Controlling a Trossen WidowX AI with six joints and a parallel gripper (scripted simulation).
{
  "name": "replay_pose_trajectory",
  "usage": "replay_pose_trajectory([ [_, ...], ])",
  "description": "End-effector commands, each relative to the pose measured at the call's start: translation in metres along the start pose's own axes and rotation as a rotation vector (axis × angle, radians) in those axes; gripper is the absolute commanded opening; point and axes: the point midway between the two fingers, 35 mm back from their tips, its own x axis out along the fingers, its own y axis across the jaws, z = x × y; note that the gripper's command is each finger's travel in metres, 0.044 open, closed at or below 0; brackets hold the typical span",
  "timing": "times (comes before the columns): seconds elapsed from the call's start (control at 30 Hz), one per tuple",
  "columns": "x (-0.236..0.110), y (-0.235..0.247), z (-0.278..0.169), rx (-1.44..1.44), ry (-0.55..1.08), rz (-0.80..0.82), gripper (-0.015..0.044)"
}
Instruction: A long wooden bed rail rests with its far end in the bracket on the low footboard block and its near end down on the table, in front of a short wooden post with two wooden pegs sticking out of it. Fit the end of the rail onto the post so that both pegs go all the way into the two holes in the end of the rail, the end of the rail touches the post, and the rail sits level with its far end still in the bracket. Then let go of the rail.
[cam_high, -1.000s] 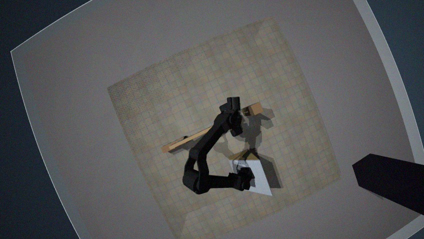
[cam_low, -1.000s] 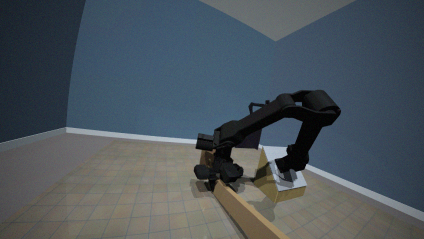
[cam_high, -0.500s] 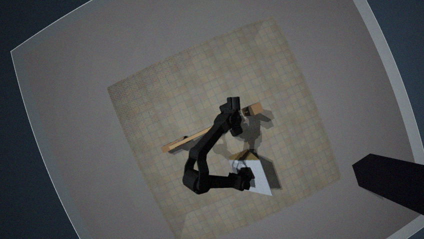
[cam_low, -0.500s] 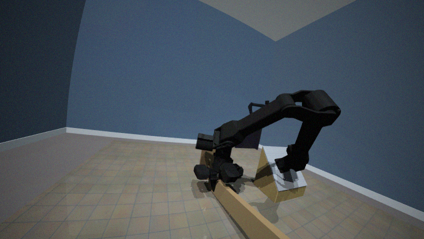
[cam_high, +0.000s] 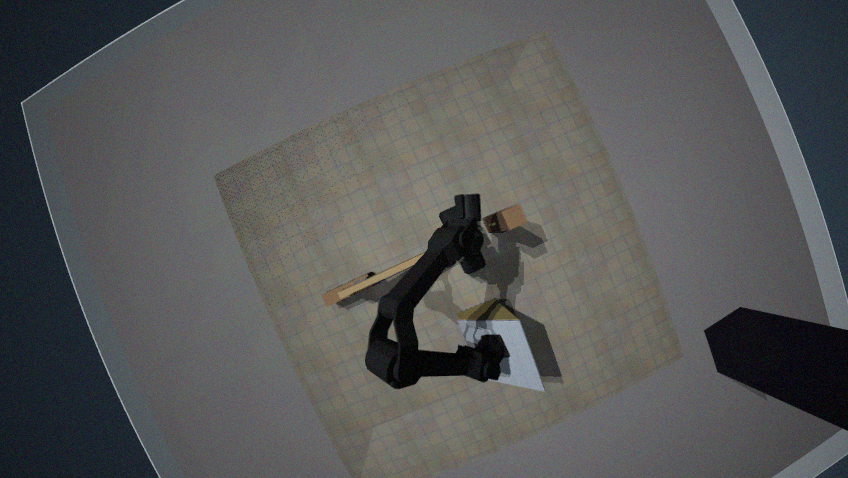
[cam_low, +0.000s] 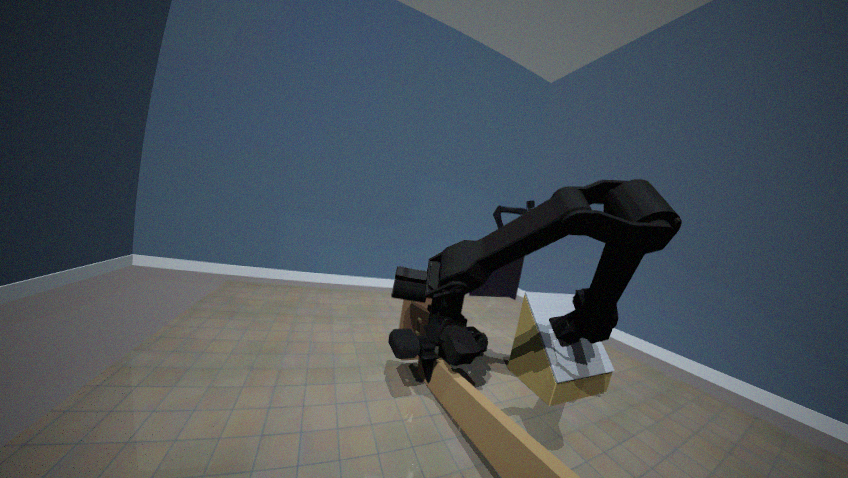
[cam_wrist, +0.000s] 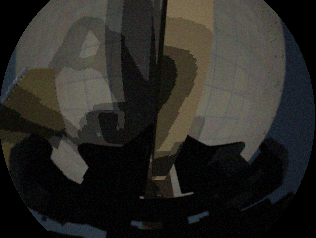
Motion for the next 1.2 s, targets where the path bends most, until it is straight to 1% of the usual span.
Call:
replay_pose_trajectory([
  [0.0, -0.005, -0.003, 0.0, -0.005, -0.003, -0.01, 0.0],
  [1.17, -0.022, -0.007, -0.001, -0.005, -0.002, -0.01, 0.0],
])
